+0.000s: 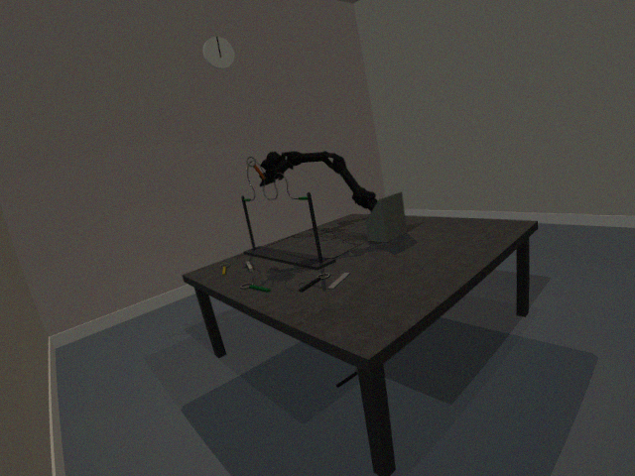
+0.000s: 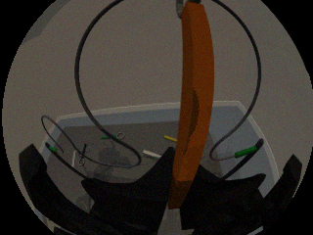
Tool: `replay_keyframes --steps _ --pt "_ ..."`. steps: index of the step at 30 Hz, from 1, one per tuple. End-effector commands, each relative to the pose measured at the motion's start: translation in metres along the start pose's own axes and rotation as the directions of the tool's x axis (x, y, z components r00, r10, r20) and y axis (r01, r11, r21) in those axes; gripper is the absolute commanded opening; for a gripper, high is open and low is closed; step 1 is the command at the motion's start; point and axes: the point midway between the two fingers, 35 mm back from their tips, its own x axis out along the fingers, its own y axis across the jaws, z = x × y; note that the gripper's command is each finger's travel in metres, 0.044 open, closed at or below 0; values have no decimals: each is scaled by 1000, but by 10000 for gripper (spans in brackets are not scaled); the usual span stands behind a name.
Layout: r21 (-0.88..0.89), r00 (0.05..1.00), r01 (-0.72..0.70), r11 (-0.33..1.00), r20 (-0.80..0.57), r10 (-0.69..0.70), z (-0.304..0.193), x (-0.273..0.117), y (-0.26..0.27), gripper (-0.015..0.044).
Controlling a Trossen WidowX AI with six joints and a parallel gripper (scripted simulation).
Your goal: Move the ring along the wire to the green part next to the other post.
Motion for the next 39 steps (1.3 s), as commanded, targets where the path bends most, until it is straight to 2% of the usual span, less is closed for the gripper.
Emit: replay_keyframes --steps 1,20,39 --pt "-52 1000 31 998 6 -31 0 -2 -3 -150" --pt "-261 990 143 955 44 -136 2 -1 -12 -150" --pt "-452 968 251 856 106 -228 5 -2 -20 -150"
